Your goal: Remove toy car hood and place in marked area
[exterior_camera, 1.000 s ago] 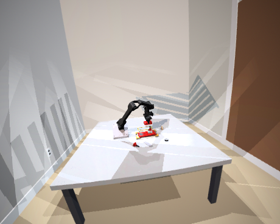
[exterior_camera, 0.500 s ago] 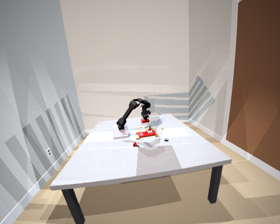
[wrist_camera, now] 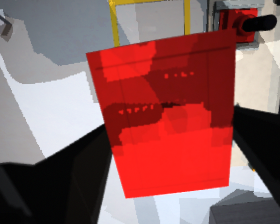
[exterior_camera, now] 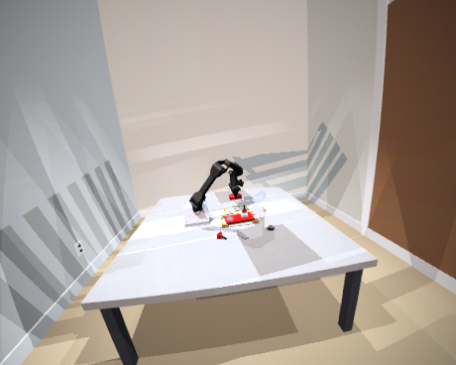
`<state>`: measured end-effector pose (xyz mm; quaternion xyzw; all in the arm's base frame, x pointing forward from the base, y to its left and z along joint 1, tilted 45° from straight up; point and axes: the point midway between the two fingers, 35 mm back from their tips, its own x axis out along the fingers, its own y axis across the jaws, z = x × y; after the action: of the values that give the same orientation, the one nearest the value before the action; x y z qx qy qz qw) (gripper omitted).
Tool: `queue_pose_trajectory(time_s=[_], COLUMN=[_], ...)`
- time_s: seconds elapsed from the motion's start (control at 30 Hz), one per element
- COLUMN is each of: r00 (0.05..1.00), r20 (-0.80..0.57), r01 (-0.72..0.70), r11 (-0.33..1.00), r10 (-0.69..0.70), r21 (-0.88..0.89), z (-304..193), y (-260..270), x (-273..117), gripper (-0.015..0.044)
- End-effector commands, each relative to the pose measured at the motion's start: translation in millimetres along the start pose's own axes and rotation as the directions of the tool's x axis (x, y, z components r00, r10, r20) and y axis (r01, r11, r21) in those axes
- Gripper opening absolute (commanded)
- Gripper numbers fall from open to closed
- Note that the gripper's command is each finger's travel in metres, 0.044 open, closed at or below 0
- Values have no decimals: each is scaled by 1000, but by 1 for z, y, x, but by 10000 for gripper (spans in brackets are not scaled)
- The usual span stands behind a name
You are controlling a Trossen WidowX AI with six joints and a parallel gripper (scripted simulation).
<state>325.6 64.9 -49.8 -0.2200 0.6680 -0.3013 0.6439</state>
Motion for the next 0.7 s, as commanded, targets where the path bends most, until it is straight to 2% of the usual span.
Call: queue_pose_trajectory(time_s=[0.0, 0.67], r00=[1000, 1000], r20=[-6, -6], r01=[0, 0], r11=[1000, 1000], r10=[0, 0], r21=[-2, -2], z=[-1, 0], y=[2, 3], x=[5, 18], gripper=[0, 0])
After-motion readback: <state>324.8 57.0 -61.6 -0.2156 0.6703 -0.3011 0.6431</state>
